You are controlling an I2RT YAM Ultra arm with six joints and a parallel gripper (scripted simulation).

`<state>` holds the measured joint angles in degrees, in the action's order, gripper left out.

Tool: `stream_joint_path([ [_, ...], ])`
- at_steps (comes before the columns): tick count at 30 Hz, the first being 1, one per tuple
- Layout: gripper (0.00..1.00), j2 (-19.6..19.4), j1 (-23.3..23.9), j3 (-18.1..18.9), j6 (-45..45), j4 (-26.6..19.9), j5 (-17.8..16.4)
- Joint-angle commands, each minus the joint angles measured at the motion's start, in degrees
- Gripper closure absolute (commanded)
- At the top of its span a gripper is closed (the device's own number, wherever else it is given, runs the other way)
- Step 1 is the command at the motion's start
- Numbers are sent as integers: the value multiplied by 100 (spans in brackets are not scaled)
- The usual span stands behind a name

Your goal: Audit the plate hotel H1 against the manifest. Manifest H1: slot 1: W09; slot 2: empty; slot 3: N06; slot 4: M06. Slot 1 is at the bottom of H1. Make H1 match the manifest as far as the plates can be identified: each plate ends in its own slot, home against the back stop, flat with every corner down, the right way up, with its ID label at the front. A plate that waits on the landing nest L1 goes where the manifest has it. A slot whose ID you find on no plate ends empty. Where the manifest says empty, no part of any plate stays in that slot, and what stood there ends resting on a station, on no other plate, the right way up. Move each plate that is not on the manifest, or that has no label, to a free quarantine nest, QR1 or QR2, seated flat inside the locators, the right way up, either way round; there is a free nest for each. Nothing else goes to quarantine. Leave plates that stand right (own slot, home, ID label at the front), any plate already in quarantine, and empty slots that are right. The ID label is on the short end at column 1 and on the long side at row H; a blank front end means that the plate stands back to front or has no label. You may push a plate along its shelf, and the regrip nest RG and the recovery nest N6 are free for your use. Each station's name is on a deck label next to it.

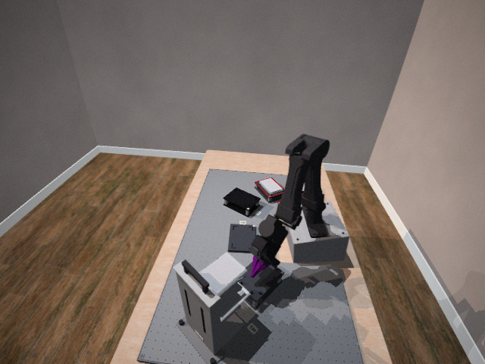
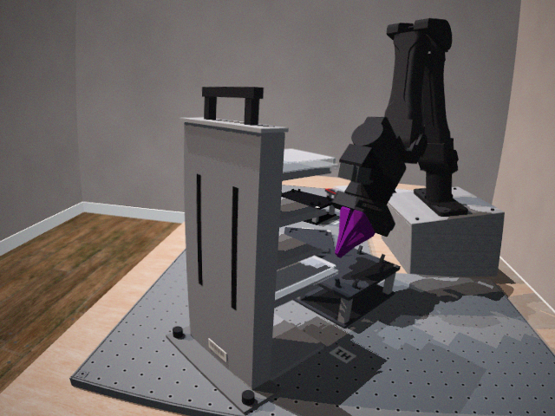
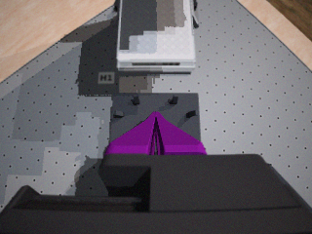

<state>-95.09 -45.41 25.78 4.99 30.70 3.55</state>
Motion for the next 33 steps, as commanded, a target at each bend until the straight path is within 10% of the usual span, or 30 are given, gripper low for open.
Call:
stream_joint_path([
  [1, 100, 9, -7, 95, 3, 21, 1],
  [33, 100, -280, -14, 532, -1, -125, 7],
])
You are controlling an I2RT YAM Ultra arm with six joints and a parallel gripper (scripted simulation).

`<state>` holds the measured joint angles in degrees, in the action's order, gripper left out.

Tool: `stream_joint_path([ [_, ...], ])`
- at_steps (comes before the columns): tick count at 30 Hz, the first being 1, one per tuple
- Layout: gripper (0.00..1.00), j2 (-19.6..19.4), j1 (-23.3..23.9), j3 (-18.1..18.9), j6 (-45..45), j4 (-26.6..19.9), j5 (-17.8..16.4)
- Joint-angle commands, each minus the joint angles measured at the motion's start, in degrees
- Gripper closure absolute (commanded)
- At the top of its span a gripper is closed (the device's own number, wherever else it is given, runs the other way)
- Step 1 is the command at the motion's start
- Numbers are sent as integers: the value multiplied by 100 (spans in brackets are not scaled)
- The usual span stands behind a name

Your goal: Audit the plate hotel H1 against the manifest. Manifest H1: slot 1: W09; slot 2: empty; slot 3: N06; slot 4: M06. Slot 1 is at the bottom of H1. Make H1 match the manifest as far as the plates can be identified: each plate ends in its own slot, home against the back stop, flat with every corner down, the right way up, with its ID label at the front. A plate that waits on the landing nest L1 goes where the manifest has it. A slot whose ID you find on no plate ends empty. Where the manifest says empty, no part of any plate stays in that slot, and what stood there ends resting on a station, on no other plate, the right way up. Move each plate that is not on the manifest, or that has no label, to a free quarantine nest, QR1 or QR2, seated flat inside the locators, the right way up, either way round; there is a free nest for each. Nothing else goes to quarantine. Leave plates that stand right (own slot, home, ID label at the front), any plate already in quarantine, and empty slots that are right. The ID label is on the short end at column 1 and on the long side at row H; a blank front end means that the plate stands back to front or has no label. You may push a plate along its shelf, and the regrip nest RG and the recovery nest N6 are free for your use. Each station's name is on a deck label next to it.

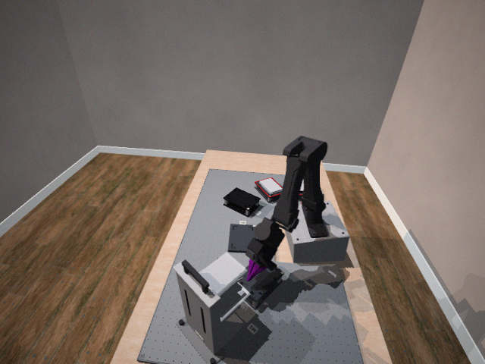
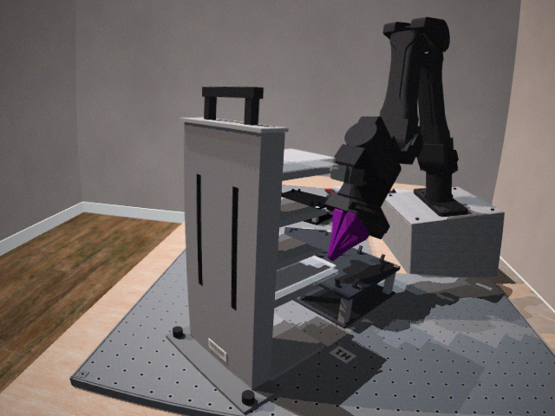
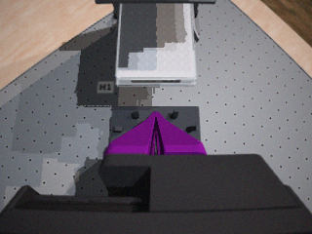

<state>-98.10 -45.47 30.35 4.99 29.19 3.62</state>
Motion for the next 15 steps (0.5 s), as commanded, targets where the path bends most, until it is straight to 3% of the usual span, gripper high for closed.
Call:
stream_joint_path([
  [1, 100, 12, -8, 91, -1, 20, 1],
  [15, 100, -109, -11, 282, -3, -48, 3],
])
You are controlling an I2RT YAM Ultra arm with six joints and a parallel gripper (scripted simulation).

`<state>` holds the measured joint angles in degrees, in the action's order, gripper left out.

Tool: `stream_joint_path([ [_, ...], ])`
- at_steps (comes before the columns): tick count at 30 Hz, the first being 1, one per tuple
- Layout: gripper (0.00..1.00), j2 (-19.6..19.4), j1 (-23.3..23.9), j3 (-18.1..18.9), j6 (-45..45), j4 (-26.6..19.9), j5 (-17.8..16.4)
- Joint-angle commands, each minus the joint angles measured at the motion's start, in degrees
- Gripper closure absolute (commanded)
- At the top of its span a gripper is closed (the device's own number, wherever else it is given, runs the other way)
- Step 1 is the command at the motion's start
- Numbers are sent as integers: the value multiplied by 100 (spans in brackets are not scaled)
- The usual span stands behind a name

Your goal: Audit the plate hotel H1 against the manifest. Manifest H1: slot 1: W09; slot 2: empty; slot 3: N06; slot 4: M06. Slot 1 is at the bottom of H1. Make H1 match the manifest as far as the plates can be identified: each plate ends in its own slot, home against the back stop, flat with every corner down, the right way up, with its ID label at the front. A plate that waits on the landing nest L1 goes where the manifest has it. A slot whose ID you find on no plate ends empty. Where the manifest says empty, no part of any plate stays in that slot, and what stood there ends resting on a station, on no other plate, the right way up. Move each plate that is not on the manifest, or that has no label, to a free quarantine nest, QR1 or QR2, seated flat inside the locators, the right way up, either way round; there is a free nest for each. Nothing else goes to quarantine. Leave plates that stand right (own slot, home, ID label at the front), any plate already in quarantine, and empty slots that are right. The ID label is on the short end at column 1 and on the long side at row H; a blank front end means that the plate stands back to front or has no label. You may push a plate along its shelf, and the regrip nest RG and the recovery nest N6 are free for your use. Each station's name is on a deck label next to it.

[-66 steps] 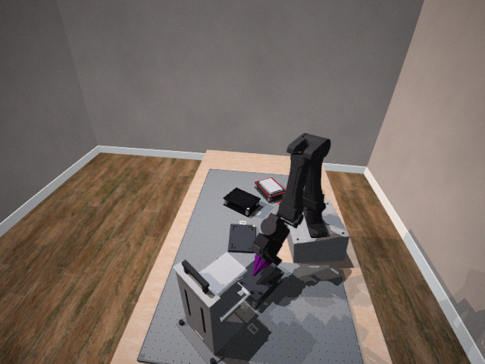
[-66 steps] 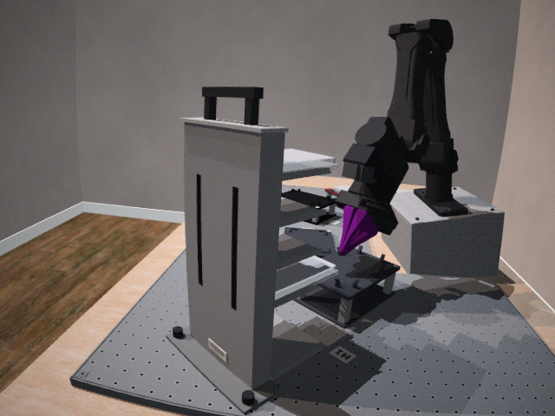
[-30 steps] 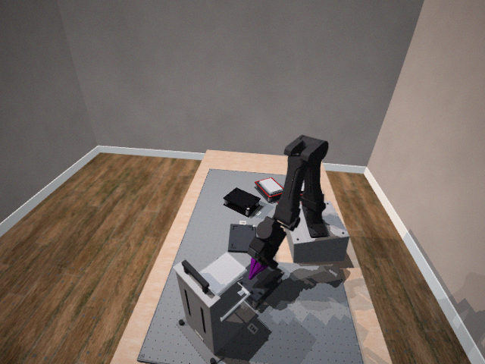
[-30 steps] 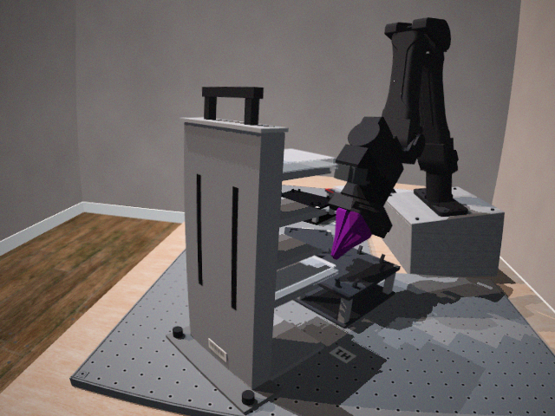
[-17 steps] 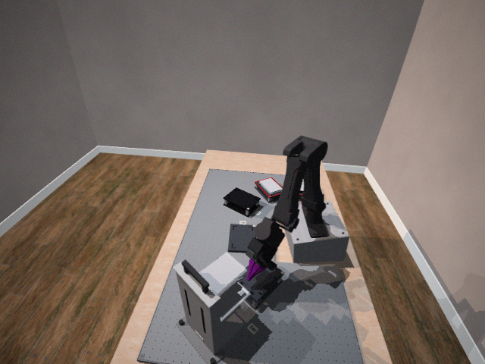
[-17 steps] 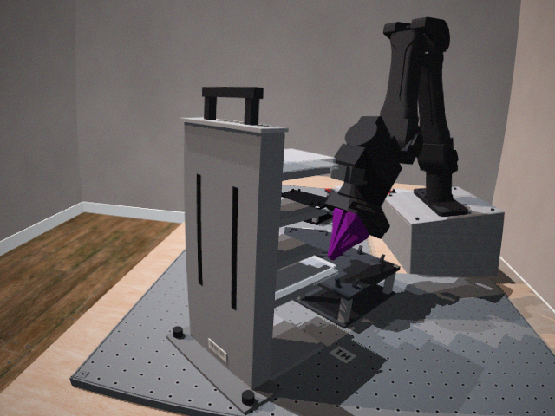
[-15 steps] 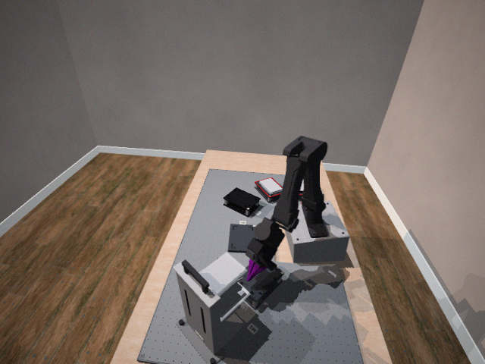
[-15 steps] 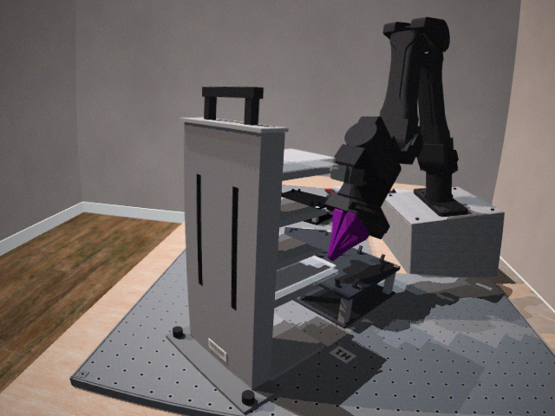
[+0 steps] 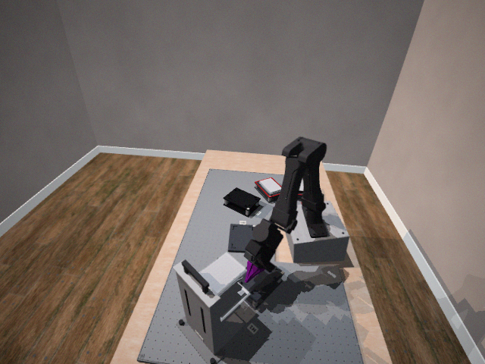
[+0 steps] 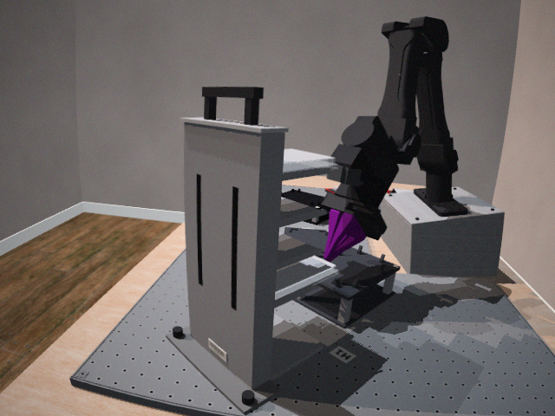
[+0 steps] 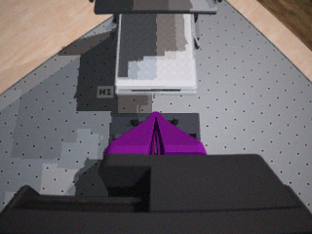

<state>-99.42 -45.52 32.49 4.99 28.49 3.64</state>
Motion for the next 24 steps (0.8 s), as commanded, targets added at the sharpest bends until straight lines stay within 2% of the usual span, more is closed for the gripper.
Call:
stream_joint_path([
  [1, 100, 12, -7, 83, -3, 16, 1],
  [24, 100, -196, -11, 420, -6, -111, 4],
])
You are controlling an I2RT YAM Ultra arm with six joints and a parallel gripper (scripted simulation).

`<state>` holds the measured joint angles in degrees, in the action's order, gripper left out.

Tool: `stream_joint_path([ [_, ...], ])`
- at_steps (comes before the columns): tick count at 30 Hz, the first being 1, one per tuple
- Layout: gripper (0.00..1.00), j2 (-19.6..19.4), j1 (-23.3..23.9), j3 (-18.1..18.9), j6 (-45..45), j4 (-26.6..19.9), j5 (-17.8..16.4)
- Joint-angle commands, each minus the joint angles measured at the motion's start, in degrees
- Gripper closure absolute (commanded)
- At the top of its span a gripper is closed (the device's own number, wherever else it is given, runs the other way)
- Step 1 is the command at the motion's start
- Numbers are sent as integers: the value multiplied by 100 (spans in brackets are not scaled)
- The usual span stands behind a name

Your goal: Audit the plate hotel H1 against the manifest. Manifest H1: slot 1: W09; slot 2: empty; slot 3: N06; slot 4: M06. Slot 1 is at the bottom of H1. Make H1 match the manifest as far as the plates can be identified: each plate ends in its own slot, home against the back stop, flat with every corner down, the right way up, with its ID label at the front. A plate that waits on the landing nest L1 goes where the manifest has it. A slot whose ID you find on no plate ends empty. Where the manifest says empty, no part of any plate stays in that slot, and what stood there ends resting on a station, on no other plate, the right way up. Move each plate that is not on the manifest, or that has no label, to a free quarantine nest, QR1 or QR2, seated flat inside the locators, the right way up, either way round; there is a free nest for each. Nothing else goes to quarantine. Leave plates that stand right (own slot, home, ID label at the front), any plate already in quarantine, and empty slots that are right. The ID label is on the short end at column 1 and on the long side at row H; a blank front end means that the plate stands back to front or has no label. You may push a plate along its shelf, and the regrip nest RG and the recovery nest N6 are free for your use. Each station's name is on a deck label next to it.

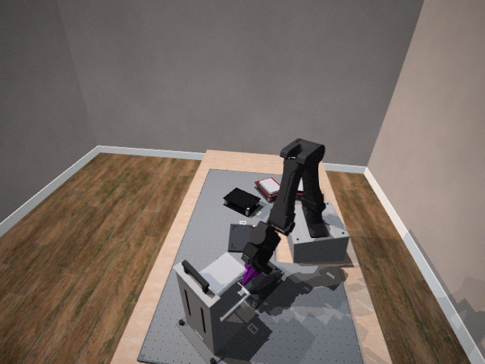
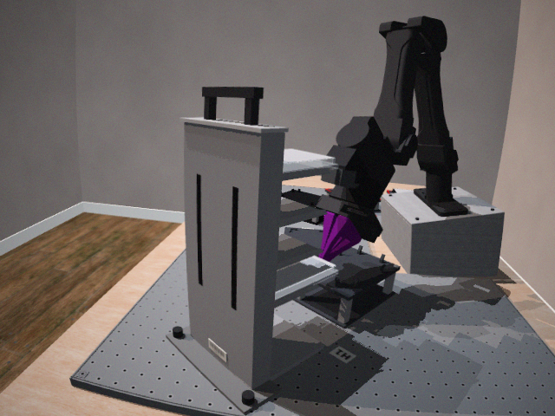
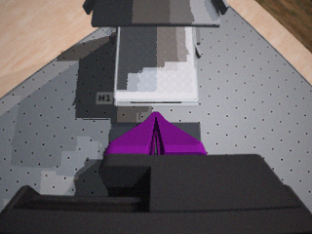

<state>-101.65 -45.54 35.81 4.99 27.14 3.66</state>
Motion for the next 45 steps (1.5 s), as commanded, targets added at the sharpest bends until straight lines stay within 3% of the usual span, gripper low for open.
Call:
stream_joint_path([
  [1, 100, 17, -9, 104, -6, 18, 2],
  [45, 100, -353, -17, 728, -10, -231, 8],
])
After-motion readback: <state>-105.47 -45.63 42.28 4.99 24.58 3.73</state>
